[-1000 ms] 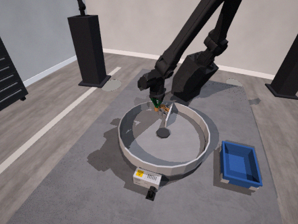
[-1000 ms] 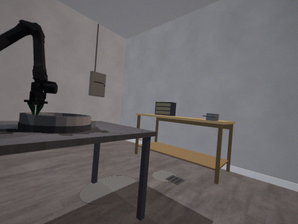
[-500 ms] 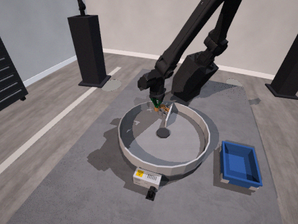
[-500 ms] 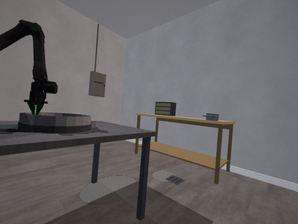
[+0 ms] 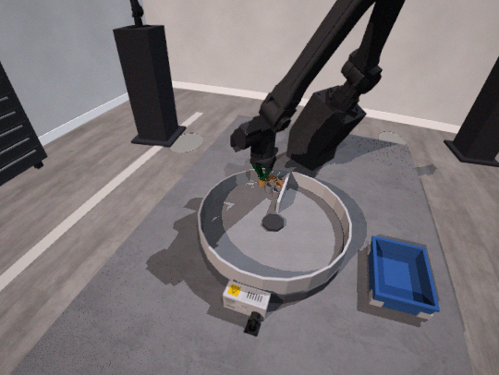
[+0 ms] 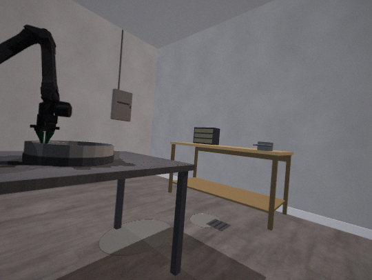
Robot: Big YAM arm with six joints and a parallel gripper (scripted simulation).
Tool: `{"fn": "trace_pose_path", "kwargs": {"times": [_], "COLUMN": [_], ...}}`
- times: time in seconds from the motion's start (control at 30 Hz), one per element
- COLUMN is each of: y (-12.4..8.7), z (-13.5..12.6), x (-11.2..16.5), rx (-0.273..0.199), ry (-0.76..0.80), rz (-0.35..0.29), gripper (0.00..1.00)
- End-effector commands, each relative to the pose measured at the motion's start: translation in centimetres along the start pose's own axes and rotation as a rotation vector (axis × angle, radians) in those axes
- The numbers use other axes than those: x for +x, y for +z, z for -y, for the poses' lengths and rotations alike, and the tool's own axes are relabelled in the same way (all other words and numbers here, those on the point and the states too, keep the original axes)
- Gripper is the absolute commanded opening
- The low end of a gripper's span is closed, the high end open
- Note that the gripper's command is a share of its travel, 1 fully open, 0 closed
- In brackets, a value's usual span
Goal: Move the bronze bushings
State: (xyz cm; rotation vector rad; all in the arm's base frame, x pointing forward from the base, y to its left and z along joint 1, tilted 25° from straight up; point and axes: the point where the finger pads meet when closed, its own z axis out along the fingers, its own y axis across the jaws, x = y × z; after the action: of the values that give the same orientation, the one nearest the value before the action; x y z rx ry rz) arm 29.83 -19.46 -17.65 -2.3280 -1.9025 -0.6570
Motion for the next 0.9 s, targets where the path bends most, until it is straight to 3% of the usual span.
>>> {"fn": "trace_pose_path", "kwargs": {"times": [0.0, 0.27, 0.87], "y": [0.6, 1.6, 0.9], "z": [-0.7, -1.1, -0.7], "x": [0.0, -0.2, -0.5], "rx": [0.002, -0.008, -0.011], "ry": [-0.005, -0.009, 0.008], "rz": [-0.002, 0.004, 0.006], "gripper": [0.12, 0.12, 0.12]}}
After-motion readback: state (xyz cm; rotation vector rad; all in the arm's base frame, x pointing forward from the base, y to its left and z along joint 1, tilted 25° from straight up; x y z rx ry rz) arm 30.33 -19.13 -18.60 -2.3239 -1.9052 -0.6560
